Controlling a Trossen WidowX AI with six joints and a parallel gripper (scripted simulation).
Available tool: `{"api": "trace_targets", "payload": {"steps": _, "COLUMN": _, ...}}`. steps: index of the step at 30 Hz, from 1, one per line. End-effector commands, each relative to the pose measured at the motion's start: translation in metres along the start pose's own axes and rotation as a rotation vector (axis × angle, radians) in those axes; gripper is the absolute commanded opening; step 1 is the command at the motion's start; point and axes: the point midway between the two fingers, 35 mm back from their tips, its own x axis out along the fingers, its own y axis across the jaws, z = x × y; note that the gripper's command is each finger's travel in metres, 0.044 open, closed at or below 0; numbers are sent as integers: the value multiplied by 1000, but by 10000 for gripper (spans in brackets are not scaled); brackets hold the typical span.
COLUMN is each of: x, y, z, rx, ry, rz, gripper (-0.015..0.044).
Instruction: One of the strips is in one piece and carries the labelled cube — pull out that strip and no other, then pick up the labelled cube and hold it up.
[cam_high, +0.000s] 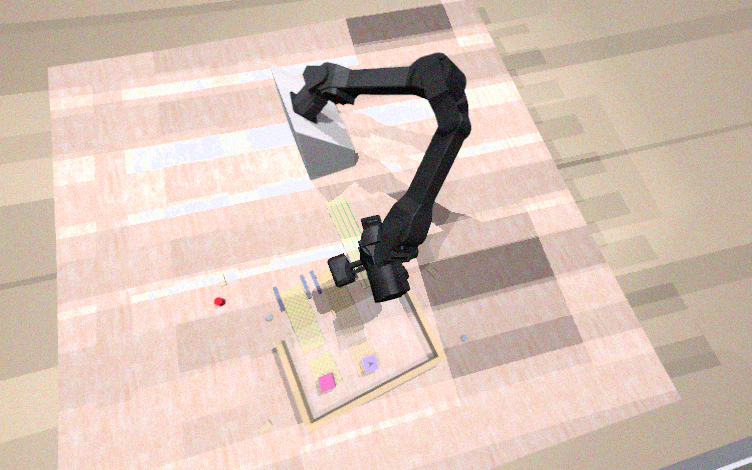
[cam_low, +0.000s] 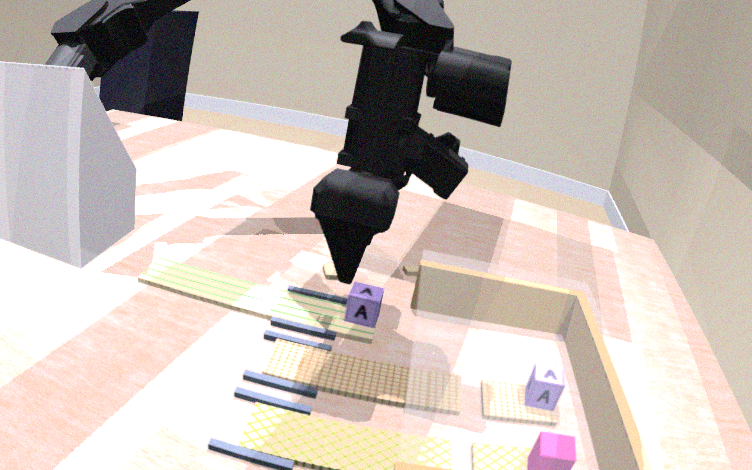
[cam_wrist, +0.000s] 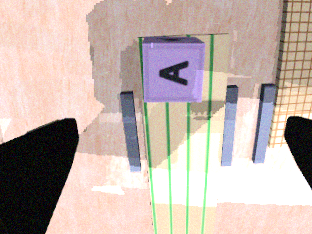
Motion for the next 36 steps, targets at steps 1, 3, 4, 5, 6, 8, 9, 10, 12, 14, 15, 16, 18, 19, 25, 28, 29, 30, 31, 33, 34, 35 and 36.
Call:
{"api": "trace_targets", "payload": {"steps": 1, "x": -2, "y": 3, "z": 14, "rx": 1, "ry": -2, "rz": 4, "gripper": 440}}
{"api": "trace_targets", "payload": {"steps": 3, "x": -2, "y": 3, "z": 15, "rx": 1, "ry": -2, "rz": 4, "gripper": 414}}
{"api": "trace_targets", "payload": {"steps": 4, "x": -1, "y": 3, "z": 15, "rx": 1, "ry": -2, "rz": 4, "gripper": 387}}
{"api": "trace_targets", "payload": {"steps": 5, "x": 0, "y": 3, "z": 15, "rx": 1, "ry": -2, "rz": 4, "gripper": 361}}
{"api": "trace_targets", "payload": {"steps": 6, "x": 1, "y": 3, "z": 15, "rx": 1, "ry": -2, "rz": 4, "gripper": 335}}
{"api": "trace_targets", "payload": {"steps": 8, "x": 5, "y": 3, "z": 15, "rx": 1, "ry": -2, "rz": 4, "gripper": 282}}
{"api": "trace_targets", "payload": {"steps": 9, "x": 6, "y": 3, "z": 16, "rx": 1, "ry": -2, "rz": 4, "gripper": 256}}
{"api": "trace_targets", "payload": {"steps": 10, "x": 8, "y": 3, "z": 16, "rx": 1, "ry": -2, "rz": 4, "gripper": 250}}
{"api": "trace_targets", "payload": {"steps": 12, "x": 11, "y": 3, "z": 16, "rx": 1, "ry": -2, "rz": 4, "gripper": 250}}
{"api": "trace_targets", "payload": {"steps": 14, "x": 15, "y": 3, "z": 16, "rx": 1, "ry": -2, "rz": 4, "gripper": 250}}
{"api": "trace_targets", "payload": {"steps": 15, "x": 16, "y": 3, "z": 16, "rx": 1, "ry": -2, "rz": 4, "gripper": 250}}
{"api": "trace_targets", "payload": {"steps": 16, "x": 18, "y": 3, "z": 16, "rx": 1, "ry": -2, "rz": 4, "gripper": 250}}
{"api": "trace_targets", "payload": {"steps": 18, "x": 21, "y": 3, "z": 16, "rx": 1, "ry": -2, "rz": 4, "gripper": 250}}
{"api": "trace_targets", "payload": {"steps": 19, "x": 23, "y": 3, "z": 16, "rx": 1, "ry": -2, "rz": 4, "gripper": 250}}
{"api": "trace_targets", "payload": {"steps": 25, "x": 33, "y": 3, "z": 16, "rx": 1, "ry": -2, "rz": 5, "gripper": 250}}
{"api": "trace_targets", "payload": {"steps": 28, "x": 38, "y": 3, "z": 16, "rx": 1, "ry": -2, "rz": 5, "gripper": 250}}
{"api": "trace_targets", "payload": {"steps": 29, "x": 39, "y": 3, "z": 16, "rx": 1, "ry": -2, "rz": 5, "gripper": 250}}
{"api": "trace_targets", "payload": {"steps": 30, "x": 41, "y": 3, "z": 16, "rx": 1, "ry": -2, "rz": 5, "gripper": 250}}
{"api": "trace_targets", "payload": {"steps": 31, "x": 43, "y": 3, "z": 16, "rx": 1, "ry": -2, "rz": 6, "gripper": 250}}
{"api": "trace_targets", "payload": {"steps": 33, "x": 46, "y": 3, "z": 15, "rx": 2, "ry": -2, "rz": 6, "gripper": 250}}
{"api": "trace_targets", "payload": {"steps": 34, "x": 47, "y": 3, "z": 15, "rx": 2, "ry": -2, "rz": 6, "gripper": 250}}
{"api": "trace_targets", "payload": {"steps": 35, "x": 49, "y": 3, "z": 15, "rx": 2, "ry": -2, "rz": 6, "gripper": 250}}
{"api": "trace_targets", "payload": {"steps": 36, "x": 51, "y": 3, "z": 15, "rx": 2, "ry": -2, "rz": 7, "gripper": 250}}
